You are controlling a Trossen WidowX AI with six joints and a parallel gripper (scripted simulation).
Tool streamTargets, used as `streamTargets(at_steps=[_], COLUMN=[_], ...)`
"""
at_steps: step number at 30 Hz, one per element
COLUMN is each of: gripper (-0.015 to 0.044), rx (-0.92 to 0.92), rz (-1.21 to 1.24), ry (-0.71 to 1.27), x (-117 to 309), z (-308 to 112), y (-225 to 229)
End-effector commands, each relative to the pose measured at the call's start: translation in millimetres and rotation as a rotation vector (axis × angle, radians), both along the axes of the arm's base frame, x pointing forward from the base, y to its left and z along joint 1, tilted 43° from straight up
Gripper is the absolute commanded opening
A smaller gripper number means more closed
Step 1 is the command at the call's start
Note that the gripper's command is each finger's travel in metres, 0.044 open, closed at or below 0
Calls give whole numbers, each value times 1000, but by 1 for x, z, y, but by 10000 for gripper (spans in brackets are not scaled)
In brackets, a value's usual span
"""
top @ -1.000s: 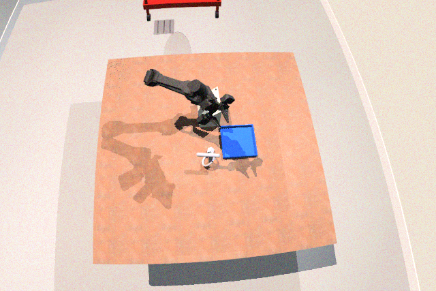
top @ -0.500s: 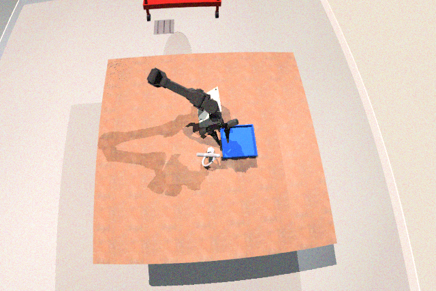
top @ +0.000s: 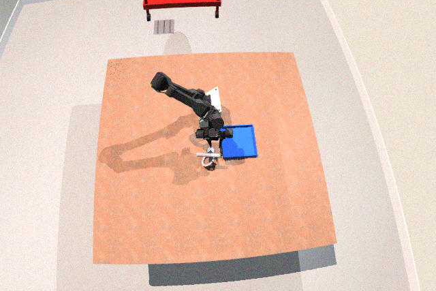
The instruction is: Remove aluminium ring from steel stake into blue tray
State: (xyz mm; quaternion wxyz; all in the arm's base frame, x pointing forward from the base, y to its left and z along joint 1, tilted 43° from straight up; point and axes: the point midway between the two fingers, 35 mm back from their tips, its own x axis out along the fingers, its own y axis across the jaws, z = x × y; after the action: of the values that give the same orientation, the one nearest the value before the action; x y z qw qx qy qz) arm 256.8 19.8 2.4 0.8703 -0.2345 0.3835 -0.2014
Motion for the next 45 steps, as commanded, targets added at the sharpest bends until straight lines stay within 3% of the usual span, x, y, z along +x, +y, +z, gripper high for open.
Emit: streamTargets(at_steps=[1,42,45], gripper=[200,200,180], rx=[-83,-111,-109], rz=[-82,-107,-112], ry=[87,115,108], x=[-21,-6,-5], z=[-17,-47,-45], y=[-30,-69,-67])
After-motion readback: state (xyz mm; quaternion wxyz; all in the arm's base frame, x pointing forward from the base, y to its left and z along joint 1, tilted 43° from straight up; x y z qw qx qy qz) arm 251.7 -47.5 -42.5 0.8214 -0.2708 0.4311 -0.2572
